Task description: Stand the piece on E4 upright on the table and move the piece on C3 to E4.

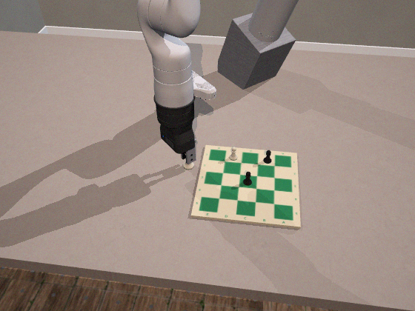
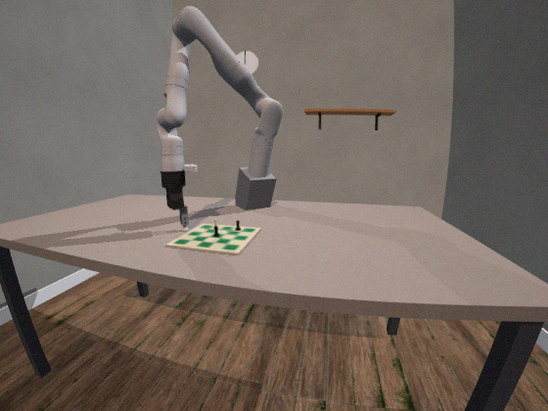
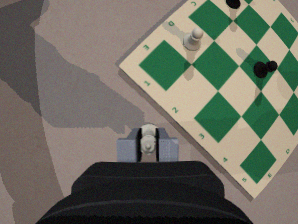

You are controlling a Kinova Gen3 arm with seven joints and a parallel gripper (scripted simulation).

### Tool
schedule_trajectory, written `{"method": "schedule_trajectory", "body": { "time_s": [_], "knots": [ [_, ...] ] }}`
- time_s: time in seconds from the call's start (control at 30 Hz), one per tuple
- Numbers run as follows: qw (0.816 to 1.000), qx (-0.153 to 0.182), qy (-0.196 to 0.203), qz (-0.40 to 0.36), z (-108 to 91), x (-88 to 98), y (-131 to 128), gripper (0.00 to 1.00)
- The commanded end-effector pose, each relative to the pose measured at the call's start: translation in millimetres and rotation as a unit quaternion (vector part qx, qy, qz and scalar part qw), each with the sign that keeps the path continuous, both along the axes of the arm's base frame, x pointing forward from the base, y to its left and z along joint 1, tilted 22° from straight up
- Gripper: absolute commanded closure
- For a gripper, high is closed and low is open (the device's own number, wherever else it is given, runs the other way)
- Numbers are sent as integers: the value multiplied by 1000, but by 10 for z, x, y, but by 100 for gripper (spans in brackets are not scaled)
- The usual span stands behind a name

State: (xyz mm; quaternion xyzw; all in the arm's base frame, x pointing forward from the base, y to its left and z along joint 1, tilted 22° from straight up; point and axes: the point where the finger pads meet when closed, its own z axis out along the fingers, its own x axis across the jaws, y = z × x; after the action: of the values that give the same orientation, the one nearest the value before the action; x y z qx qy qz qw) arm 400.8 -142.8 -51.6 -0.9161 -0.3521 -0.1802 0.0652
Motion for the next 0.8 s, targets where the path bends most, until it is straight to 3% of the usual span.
{"method": "schedule_trajectory", "body": {
  "time_s": [0.0,0.33,0.37,0.43,0.47,0.53,0.57,0.63,0.67,0.73,0.77],
  "knots": [
    [1000,-1,0,0,5,3,-6,100],
    [1000,-1,0,0,5,3,-6,100],
    [1000,-1,0,0,5,3,-6,84],
    [1000,-1,0,0,5,3,-6,84],
    [1000,-1,0,0,5,3,-6,68],
    [1000,-1,0,0,5,3,-6,68],
    [1000,-1,0,0,5,3,-6,52],
    [1000,-1,0,0,5,3,-6,52],
    [1000,-1,0,0,5,3,-6,37],
    [1000,-1,0,0,5,3,-6,37],
    [1000,-1,0,0,5,3,-6,21]
  ]
}}
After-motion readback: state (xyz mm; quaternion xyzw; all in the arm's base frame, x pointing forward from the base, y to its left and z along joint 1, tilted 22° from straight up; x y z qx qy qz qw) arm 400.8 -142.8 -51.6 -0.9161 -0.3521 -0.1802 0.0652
